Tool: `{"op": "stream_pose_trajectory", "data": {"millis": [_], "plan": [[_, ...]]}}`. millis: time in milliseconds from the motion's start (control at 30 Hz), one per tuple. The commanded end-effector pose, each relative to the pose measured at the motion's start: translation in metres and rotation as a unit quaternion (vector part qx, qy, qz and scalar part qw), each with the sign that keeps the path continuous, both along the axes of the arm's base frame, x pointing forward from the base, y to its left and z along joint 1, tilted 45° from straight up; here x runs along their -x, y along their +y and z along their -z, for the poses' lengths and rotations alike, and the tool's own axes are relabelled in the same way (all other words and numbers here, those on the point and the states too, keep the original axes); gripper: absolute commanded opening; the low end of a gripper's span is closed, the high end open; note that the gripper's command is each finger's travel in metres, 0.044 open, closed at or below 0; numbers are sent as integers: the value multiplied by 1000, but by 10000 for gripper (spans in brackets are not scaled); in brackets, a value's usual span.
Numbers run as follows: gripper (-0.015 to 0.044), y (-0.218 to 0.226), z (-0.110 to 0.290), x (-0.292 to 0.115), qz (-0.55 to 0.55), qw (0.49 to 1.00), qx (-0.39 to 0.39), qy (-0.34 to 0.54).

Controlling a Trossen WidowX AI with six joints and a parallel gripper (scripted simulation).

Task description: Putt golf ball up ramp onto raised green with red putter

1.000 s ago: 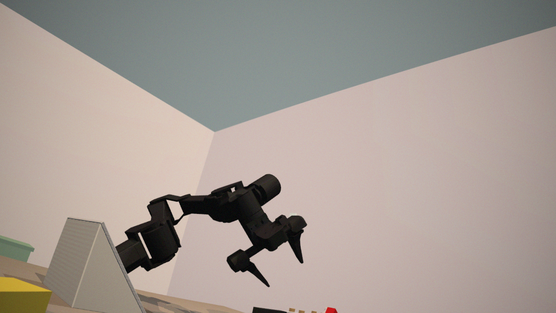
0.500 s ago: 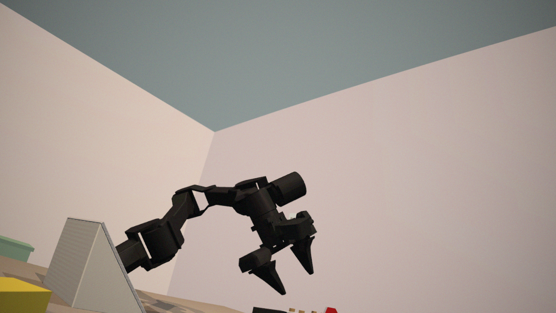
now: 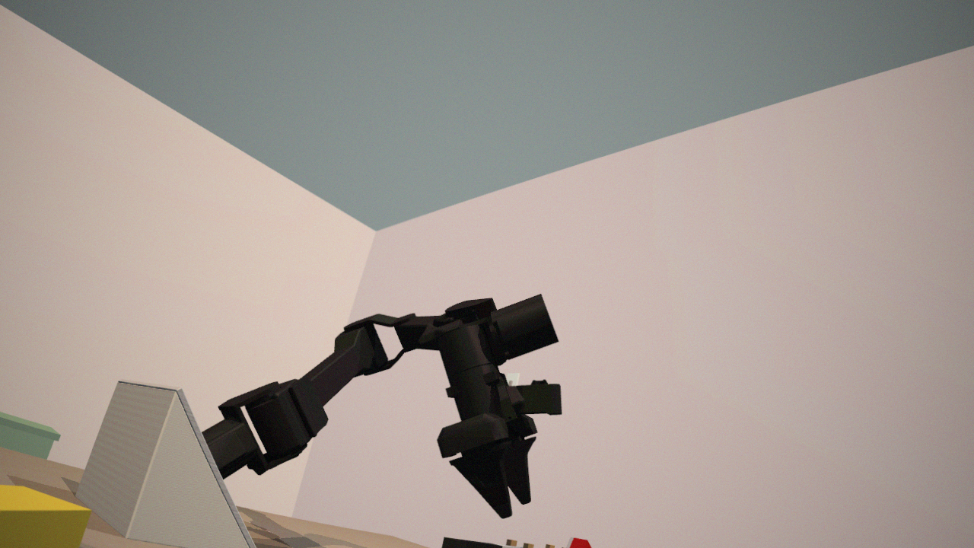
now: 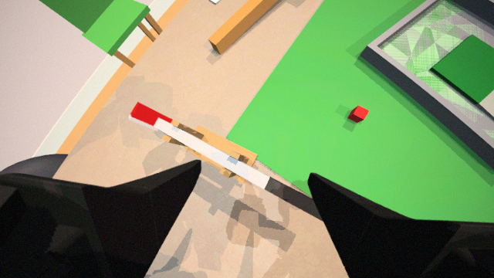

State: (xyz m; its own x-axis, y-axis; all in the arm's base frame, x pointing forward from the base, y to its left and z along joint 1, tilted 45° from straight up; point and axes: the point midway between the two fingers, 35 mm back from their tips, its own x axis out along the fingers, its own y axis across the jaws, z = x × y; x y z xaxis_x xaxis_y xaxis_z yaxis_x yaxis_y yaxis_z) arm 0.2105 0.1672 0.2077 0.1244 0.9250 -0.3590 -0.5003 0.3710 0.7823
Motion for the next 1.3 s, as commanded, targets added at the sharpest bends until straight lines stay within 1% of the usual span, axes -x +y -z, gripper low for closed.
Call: {"op": "stream_pose_trajectory", "data": {"millis": [0,167,400,633,1100,1267], "plan": [[440,-12,26,-12,-144,969,77,-183],[440,-17,33,-13,-210,941,85,-250],[440,-24,39,-14,-300,887,72,-344],[440,-29,42,-14,-375,810,40,-449],[440,-29,41,-14,-378,807,38,-453],[440,-20,51,-12,-378,807,38,-453]]}}
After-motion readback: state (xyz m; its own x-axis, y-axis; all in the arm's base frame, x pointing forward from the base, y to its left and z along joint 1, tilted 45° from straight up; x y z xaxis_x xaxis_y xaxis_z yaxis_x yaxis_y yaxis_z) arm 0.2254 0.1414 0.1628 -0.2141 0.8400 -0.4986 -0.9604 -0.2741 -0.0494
